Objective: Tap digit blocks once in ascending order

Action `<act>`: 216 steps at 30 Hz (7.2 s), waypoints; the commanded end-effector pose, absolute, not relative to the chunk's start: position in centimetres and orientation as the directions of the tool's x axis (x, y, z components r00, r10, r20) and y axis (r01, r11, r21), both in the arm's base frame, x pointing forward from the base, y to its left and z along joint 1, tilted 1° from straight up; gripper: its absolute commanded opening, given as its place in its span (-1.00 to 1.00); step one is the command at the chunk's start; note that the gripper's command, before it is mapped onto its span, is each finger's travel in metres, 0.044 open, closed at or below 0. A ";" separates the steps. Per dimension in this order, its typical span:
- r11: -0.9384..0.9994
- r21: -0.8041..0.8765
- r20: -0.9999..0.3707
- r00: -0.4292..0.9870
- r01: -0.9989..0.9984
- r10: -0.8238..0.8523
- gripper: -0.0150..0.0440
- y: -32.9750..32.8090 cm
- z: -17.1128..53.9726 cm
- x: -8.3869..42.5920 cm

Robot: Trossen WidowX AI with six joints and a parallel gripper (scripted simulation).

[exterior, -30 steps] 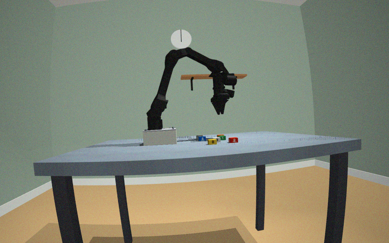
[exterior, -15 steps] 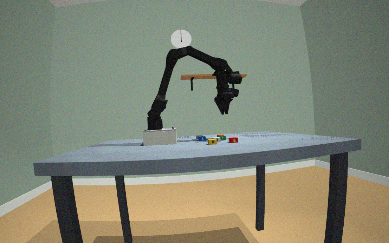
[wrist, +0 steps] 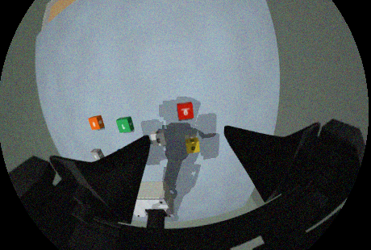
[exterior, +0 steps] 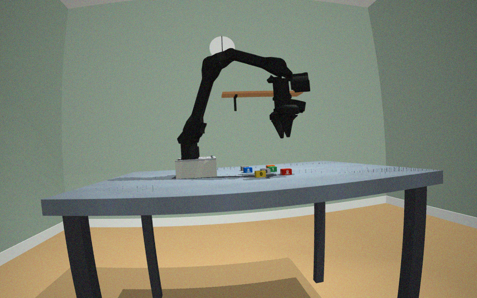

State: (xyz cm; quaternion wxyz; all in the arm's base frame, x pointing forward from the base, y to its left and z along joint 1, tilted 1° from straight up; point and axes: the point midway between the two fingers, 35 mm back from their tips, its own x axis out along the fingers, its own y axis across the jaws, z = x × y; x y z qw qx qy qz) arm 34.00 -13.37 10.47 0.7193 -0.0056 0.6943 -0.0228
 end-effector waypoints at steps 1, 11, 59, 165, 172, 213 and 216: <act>0.999 -0.039 -0.999 0.026 -0.001 -0.039 0.86 -15.0 10.4 33.4; 0.999 -0.039 -0.999 0.026 -0.001 -0.039 0.86 -15.0 10.4 33.4; 0.999 -0.040 -0.999 0.017 -0.001 -0.040 -0.42 -15.7 2.0 24.5; 1.000 -0.024 -0.999 0.024 -0.001 -0.024 -0.42 -0.1 -1.1 31.8; 1.000 -0.024 -0.999 0.024 -0.001 -0.024 -0.42 -0.1 -1.3 31.7; 1.000 -0.008 -1.000 0.017 -0.002 -0.008 -0.42 15.7 9.3 24.0; 1.000 -0.008 -1.000 0.017 -0.002 -0.008 -0.42 15.7 9.1 24.0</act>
